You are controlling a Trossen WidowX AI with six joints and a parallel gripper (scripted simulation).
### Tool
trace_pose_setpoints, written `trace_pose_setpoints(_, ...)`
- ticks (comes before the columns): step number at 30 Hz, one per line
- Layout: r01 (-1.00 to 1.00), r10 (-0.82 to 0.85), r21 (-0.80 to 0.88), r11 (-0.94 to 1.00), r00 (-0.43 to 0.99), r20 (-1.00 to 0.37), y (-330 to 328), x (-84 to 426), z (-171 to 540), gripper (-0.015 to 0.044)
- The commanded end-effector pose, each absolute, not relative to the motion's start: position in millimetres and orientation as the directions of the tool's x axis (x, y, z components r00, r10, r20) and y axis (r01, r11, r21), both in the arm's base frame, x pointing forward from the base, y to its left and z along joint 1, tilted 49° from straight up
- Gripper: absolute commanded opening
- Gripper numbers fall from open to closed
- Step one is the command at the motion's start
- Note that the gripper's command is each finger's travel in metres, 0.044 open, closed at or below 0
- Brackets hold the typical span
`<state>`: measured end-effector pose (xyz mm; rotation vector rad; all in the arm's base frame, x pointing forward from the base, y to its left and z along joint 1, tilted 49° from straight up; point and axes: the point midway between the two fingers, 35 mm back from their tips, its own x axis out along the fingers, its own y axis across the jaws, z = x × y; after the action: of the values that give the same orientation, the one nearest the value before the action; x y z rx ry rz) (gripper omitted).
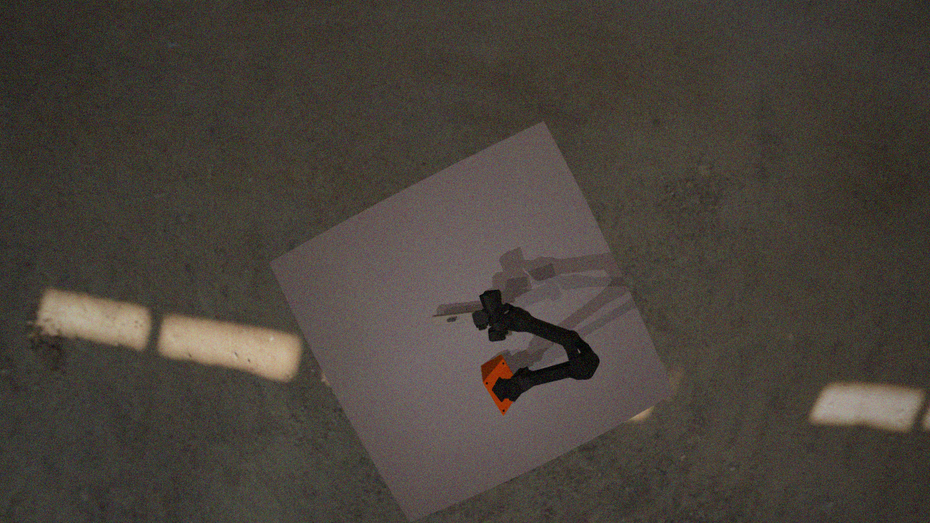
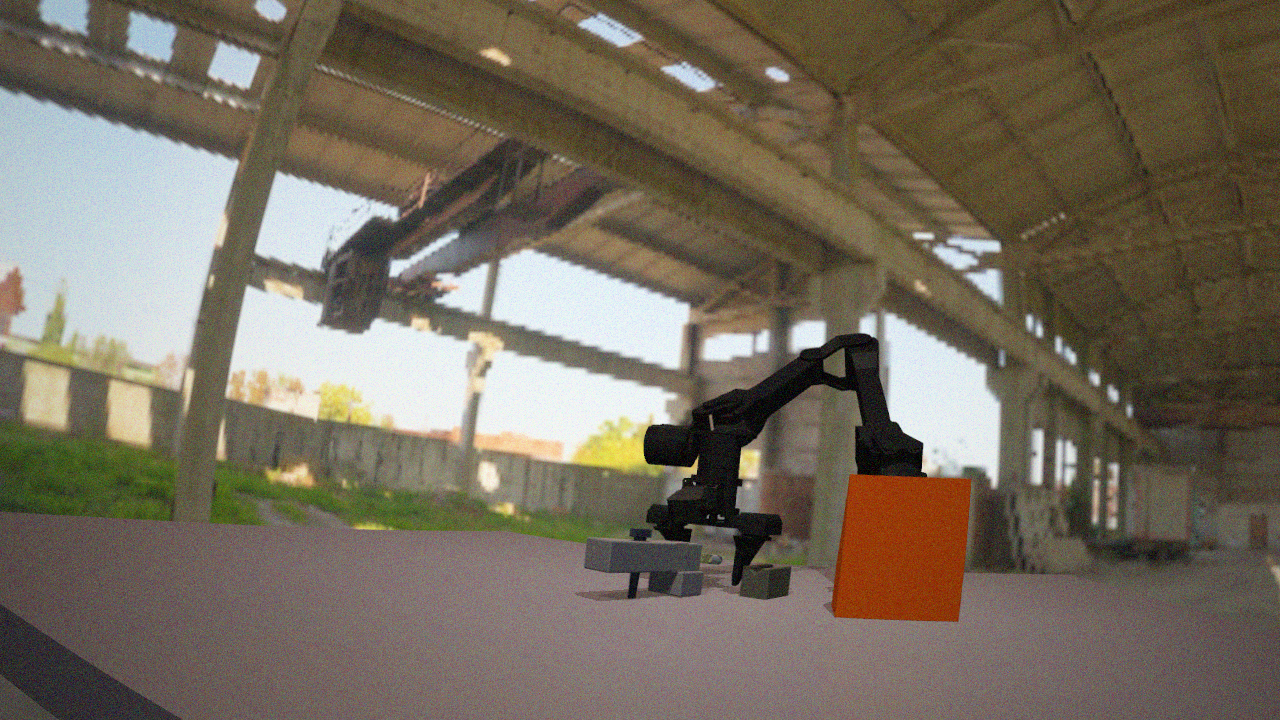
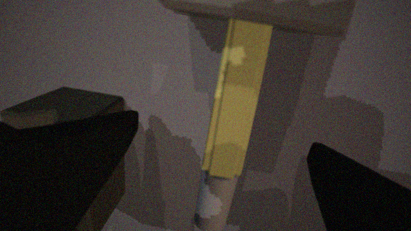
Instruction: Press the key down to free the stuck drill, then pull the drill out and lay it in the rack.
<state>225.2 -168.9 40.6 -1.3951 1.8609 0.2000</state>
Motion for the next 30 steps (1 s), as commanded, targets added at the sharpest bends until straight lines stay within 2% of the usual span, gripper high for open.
trace_pose_setpoints(1, -0.868, -0.744, -0.316, 0.383, -0.087, -0.662, -168.9, 225.1, 40.8, 0.0387)
trace_pose_setpoints(14, -0.868, -0.744, -0.316, 0.383, -0.087, -0.662, -168.9, 225.1, 40.8, 0.0046)
trace_pose_setpoints(21, -0.868, -0.745, -0.316, 0.384, -0.088, -0.662, -168.5, 224.9, 40.9, 0.0)
trace_pose_setpoints(30, -0.867, -0.746, -0.315, 0.386, -0.092, -0.659, -167.2, 222.8, 42.6, 0.0)
